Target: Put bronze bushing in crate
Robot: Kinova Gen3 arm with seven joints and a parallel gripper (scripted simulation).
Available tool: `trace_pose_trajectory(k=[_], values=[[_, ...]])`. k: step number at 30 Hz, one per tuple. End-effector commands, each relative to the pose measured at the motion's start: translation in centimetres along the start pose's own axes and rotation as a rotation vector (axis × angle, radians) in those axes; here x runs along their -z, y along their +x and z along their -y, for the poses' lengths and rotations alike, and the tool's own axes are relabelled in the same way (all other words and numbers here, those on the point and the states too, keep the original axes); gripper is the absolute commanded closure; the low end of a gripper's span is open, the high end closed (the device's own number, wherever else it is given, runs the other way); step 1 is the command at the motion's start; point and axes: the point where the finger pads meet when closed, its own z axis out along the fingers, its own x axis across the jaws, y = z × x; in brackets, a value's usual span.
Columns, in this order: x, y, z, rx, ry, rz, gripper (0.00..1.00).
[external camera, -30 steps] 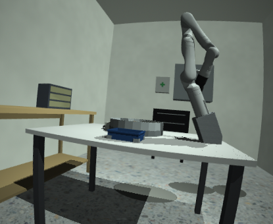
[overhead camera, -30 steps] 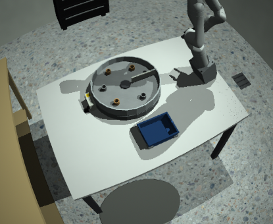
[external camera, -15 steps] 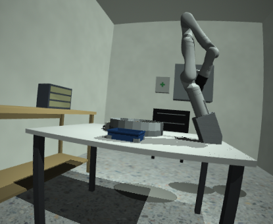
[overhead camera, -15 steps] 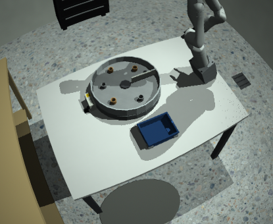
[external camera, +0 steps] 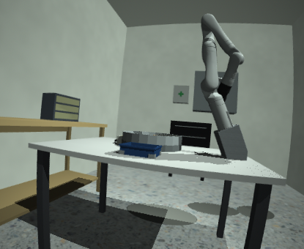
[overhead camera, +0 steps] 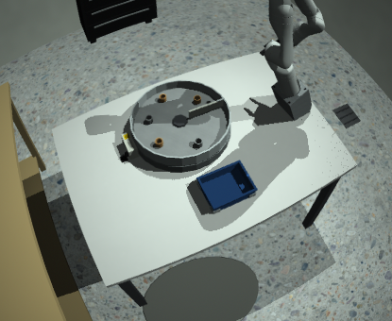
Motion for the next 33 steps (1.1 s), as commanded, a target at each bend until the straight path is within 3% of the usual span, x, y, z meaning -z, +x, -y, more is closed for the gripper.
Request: trace_pose_trajectory(k=[1, 11, 12, 16, 28, 29, 33], values=[[0.8, -5.5, 1.2, 0.000, 0.000, -0.002, 0.00], [0.8, -5.5, 1.2, 0.000, 0.000, -0.002, 0.00], [0.2, -1.1, 0.2, 0.000, 0.000, 0.000, 0.00], [0.8, -5.5, 1.2, 0.000, 0.000, 0.000, 0.00], [0.8, -5.5, 1.2, 0.000, 0.000, 0.000, 0.00], [0.2, -1.2, 0.2, 0.000, 0.000, 0.001, 0.00], [0.8, -5.6, 1.2, 0.000, 0.000, 0.001, 0.00]])
